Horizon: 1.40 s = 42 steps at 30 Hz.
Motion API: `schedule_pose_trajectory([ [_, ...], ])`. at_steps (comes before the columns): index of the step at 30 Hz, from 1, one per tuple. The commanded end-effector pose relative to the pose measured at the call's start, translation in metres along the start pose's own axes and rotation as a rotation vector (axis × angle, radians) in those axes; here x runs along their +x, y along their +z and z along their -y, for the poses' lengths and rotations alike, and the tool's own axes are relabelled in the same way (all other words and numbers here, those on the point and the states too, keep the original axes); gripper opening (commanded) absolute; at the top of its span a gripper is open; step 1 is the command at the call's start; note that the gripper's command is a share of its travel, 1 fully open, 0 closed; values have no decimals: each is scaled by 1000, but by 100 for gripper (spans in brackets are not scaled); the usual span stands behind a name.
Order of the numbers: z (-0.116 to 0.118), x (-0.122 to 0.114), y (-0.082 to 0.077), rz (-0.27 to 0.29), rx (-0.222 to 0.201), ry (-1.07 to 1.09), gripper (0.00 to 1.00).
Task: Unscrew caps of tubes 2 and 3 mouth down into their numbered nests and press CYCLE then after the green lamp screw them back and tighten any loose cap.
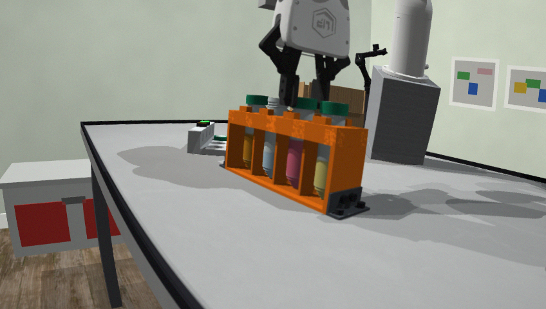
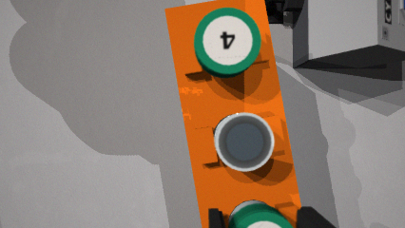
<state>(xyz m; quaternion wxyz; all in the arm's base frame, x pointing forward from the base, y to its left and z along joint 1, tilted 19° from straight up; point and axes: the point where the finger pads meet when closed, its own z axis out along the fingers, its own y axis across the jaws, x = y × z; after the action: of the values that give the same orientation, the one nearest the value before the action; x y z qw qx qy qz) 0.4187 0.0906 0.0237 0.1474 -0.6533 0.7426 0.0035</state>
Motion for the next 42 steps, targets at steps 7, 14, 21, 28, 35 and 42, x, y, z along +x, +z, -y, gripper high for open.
schedule_pose_trajectory([
  [7,2,0,-1,29,13,-520,46],
  [14,2,0,-1,26,18,-835,46],
  [21,2,0,-1,29,20,-942,46],
  [28,2,0,-1,29,20,-942,0],
  [35,2,0,-1,29,20,-942,0],
  [42,2,0,-1,29,19,-842,0],
])
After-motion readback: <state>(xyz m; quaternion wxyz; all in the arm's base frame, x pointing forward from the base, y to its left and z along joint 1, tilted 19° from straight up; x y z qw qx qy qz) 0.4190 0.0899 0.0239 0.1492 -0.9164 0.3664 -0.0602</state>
